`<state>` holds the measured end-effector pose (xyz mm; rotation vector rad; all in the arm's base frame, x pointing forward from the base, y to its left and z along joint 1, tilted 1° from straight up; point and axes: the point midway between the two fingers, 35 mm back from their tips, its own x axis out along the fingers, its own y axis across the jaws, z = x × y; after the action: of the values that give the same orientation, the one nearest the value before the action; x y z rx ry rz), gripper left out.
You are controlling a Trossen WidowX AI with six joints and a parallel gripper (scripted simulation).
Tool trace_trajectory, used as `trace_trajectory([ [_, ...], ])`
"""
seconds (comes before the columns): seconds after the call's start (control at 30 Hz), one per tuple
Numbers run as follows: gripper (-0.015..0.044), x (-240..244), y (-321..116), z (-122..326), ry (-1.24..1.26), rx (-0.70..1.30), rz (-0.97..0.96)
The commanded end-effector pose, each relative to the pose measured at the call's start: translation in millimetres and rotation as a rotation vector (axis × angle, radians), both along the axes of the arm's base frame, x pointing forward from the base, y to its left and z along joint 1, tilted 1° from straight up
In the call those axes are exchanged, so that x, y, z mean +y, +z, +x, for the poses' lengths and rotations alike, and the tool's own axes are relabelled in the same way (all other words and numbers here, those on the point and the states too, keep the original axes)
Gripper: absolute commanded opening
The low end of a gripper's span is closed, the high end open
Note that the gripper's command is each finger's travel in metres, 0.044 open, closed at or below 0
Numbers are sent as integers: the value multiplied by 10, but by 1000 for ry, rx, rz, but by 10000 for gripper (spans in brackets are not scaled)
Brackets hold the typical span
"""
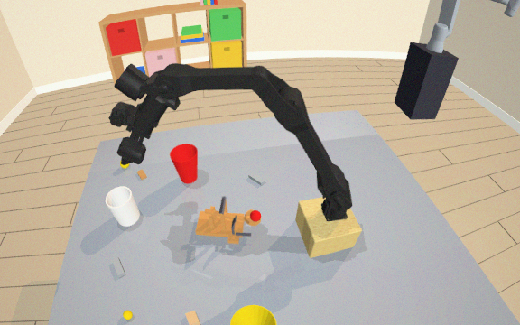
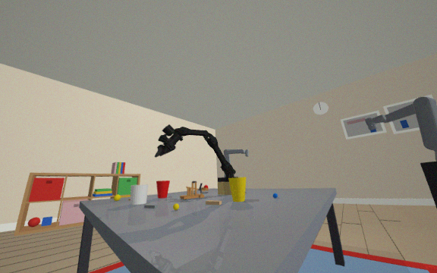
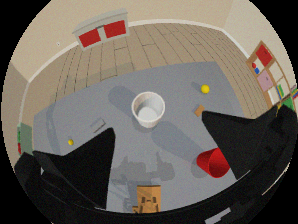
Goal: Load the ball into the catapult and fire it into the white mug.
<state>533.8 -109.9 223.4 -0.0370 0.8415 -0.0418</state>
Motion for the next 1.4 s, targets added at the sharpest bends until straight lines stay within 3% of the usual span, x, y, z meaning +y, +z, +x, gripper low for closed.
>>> trace_trajectory([
  [0.0,440,20,13,58,13,-17,-4],
  [0.5,440,-8,7,73,8,-17,-3],
  [1.07,0,-8,7,73,8,-17,-3],
  [1.37,0,-8,7,73,8,-17,-3],
])
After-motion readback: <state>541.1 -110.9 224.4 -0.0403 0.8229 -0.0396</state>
